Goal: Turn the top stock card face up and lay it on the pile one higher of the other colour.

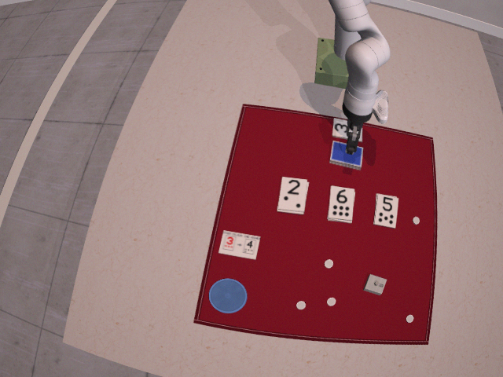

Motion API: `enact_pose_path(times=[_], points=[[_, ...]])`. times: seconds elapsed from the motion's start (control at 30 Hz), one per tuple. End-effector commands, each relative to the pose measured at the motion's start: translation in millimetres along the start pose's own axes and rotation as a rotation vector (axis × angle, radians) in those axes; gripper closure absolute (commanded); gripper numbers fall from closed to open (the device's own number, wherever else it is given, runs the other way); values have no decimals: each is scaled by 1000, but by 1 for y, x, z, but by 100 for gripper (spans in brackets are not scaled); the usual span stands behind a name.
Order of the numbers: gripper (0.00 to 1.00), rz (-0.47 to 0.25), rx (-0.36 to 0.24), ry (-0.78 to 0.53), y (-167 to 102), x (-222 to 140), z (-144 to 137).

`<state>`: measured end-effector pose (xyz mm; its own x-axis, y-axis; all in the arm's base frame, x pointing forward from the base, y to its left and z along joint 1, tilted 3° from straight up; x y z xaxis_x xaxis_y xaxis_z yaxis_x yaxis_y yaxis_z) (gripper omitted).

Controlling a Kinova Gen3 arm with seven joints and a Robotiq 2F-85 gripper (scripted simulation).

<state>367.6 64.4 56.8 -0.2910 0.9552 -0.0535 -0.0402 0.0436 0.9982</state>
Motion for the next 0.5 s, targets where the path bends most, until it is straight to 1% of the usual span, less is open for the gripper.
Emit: enact_pose_path(times=[0.0,0.1,0.13,0.47], points=[[0,0,-6,0,0,1,1],[0,0,-6,0,0,1,1],[15,0,-6,0,0,1,1],[15,1,-6,0,-5,1,0]])
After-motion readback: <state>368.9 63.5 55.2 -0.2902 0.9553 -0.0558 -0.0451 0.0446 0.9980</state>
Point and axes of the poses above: the point where the finger pads meet when closed, its own y axis back along the fingers, its own z axis across the jaws, x = y × z, the point moved 1 cm from there along y, back along the fingers, and after that the axes turned 12 degrees about y, right-handed, at the moved point
